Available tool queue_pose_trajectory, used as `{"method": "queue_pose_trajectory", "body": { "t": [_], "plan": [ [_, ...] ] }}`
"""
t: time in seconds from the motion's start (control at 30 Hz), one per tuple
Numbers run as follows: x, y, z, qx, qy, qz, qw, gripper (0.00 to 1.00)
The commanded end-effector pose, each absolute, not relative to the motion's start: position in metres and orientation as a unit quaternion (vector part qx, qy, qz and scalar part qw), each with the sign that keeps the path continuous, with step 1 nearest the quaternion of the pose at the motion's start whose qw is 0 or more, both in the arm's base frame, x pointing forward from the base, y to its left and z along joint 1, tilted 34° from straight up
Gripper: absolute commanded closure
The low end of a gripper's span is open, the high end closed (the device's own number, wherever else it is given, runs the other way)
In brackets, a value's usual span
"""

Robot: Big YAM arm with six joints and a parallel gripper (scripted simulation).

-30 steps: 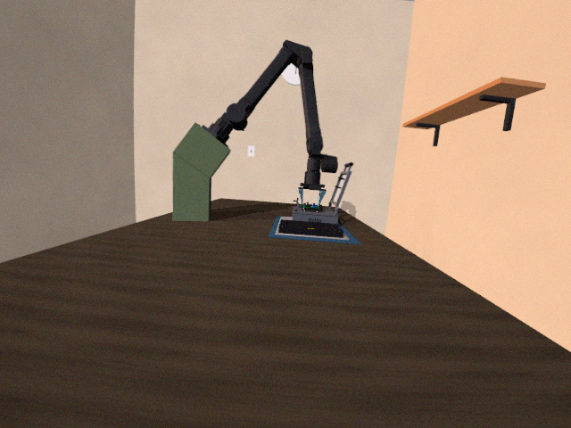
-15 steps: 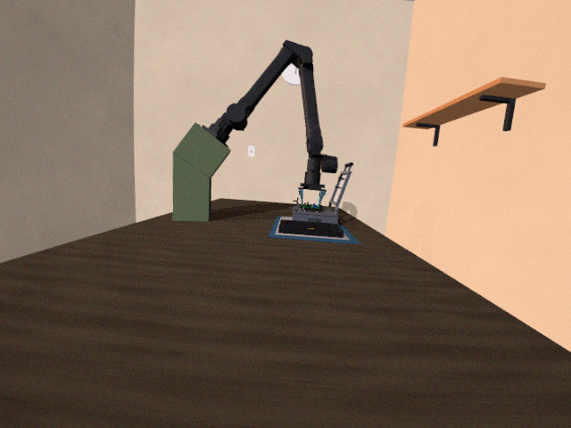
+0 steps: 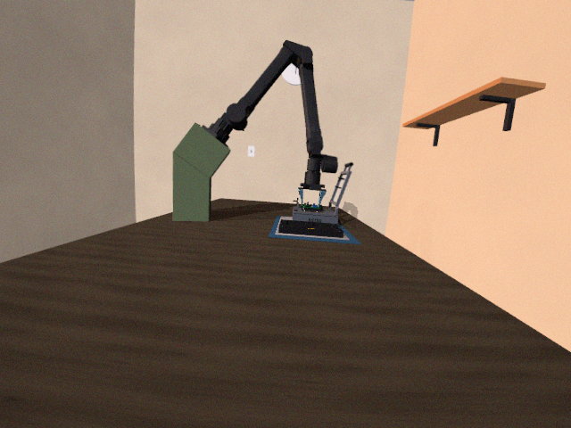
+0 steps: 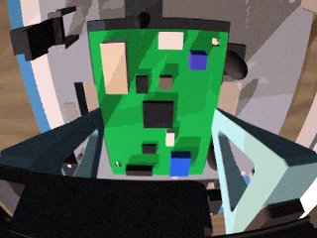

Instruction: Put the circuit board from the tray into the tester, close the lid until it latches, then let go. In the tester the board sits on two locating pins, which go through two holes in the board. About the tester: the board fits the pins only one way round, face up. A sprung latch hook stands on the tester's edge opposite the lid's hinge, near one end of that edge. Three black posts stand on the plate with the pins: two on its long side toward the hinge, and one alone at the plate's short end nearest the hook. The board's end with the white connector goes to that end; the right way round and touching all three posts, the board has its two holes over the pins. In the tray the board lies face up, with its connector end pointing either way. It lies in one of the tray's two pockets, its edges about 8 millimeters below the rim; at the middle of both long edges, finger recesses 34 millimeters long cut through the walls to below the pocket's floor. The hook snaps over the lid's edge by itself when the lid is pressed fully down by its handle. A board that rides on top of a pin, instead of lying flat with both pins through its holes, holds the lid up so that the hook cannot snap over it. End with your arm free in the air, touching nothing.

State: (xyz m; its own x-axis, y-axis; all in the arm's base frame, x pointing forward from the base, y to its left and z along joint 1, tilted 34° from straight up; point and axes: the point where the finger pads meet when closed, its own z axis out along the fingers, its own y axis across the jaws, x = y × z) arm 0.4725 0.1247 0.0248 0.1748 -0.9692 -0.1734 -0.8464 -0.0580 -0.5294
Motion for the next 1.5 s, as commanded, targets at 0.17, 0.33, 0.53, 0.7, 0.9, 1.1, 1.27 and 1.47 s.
{"method": "queue_pose_trajectory", "body": {
  "t": [0.17, 0.33, 0.53, 0.7, 0.9, 1.1, 1.27, 1.47],
  "plan": [
    [0.4804, 0.1306, 0.0251, -0.717, 0.631, -0.117, 0.273, 0.28],
    [0.4806, 0.1306, 0.0253, -0.717, 0.631, -0.117, 0.273, 0.28],
    [0.4813, 0.1308, 0.0256, -0.717, 0.631, -0.117, 0.273, 0.28],
    [0.4809, 0.1305, 0.0249, -0.717, 0.631, -0.117, 0.273, 0.28],
    [0.4799, 0.1300, 0.0240, -0.717, 0.631, -0.116, 0.272, 0.28],
    [0.4792, 0.1297, 0.0233, -0.717, 0.631, -0.116, 0.271, 0.28],
    [0.4795, 0.1299, 0.0230, -0.717, 0.631, -0.116, 0.272, 0.28],
    [0.4804, 0.1303, 0.0228, -0.717, 0.631, -0.117, 0.272, 0.28]
  ]
}}
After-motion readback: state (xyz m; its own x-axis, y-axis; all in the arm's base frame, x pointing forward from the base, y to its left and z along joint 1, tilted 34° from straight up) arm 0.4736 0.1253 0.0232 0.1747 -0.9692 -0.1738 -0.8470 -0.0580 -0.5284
